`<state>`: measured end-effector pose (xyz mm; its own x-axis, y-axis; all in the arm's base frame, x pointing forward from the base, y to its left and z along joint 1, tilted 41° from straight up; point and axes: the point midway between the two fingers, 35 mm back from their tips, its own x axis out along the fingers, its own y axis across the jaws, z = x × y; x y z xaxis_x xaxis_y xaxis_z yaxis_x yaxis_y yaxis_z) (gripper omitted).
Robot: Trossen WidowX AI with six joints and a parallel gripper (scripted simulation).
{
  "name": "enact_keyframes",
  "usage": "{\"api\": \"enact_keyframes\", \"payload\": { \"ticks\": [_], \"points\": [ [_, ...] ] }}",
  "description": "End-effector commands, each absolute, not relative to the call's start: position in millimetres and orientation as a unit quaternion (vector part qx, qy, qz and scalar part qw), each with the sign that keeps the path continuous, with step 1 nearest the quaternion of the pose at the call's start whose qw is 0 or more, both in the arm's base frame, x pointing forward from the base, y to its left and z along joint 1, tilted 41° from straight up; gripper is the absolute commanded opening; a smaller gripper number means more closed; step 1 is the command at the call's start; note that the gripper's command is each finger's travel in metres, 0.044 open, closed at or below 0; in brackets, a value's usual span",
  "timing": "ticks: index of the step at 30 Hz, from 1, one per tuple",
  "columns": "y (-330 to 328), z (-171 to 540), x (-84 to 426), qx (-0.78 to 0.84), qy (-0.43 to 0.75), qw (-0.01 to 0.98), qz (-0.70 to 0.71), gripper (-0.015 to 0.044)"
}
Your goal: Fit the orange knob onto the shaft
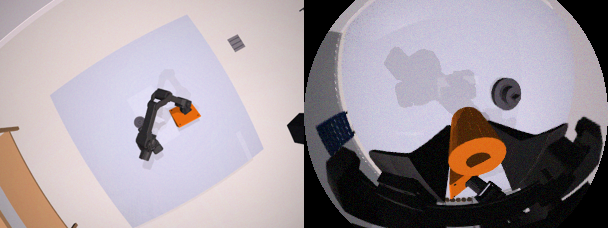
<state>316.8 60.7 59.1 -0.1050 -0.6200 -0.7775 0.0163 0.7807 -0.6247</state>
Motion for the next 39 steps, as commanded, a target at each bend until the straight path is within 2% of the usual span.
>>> {"api": "enact_keyframes", "payload": {
  "ticks": [1, 39],
  "points": [
    [51, 67, 320, -0.215, 0.695, 0.639, -0.250, 0.0000],
    [-52, 111, 324, -0.223, 0.692, 0.634, -0.264, 0.0000]
  ]
}}
